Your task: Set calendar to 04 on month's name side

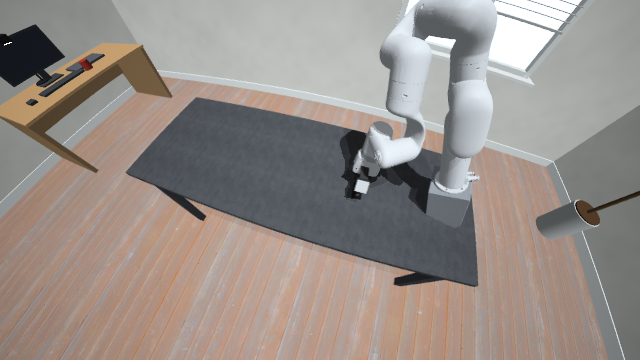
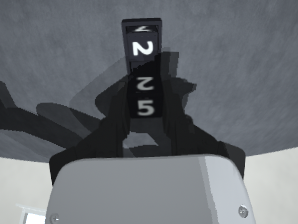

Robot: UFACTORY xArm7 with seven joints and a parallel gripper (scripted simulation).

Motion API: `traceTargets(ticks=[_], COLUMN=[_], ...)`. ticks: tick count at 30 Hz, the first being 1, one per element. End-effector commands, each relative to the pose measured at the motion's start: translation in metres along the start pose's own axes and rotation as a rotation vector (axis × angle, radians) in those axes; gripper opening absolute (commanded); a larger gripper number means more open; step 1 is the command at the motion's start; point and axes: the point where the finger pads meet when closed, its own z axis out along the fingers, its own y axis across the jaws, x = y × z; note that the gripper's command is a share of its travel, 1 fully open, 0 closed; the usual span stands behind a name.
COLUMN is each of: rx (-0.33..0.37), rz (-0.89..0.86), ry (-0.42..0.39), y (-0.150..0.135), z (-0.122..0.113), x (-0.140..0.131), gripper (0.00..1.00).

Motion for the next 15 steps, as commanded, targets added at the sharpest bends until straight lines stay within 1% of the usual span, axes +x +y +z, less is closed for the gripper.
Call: traceTargets(ticks=[1,15], rx=[0.022,0.022], rz=[-0.001,-0.001], ry=[-0.01,-0.01], y=[0.001,0.002], z=[-0.007,-0.027], x=[0.0,0.0], gripper=[0.27,0.27])
